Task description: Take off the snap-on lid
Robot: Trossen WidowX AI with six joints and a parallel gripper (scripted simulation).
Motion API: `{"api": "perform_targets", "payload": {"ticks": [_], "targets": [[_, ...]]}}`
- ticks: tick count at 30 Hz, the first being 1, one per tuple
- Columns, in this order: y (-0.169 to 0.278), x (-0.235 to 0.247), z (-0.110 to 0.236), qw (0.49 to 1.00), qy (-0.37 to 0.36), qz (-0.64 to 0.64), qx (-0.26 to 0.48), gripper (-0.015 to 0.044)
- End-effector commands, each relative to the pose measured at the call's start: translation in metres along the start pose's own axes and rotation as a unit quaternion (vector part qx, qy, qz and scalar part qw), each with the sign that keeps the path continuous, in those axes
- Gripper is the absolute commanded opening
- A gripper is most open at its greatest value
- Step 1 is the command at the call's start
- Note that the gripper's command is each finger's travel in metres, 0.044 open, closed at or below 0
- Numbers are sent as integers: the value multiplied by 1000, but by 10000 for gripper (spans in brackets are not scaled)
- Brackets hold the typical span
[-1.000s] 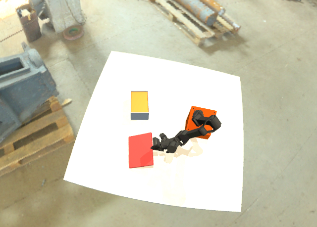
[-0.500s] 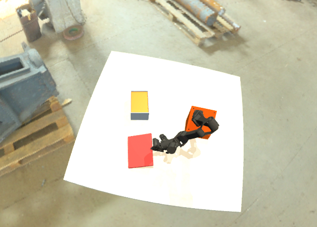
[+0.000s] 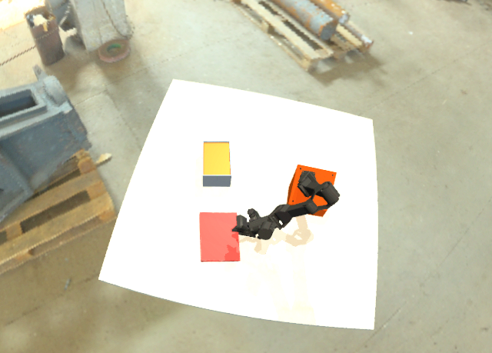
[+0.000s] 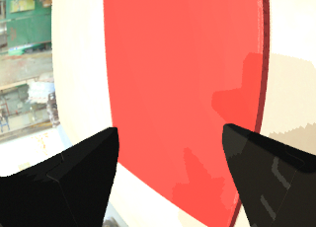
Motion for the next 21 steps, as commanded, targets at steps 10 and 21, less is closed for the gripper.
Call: {"api": "perform_targets", "payload": {"ticks": [10, 21], "targets": [[-2, -12, 14, 1000, 1, -1, 1, 440], [-4, -26, 31, 1000, 1, -2, 1, 440]]}}
Point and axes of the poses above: the point midway between the two fingers, 35 mm back from their tips, its own z axis back along the fingers, its own x axis across the jaws, y = z × x, the point moved 3 cm from there along z, back along the fingers, and after that the axes turned 8 degrees about -z, right-handed, at the moved point
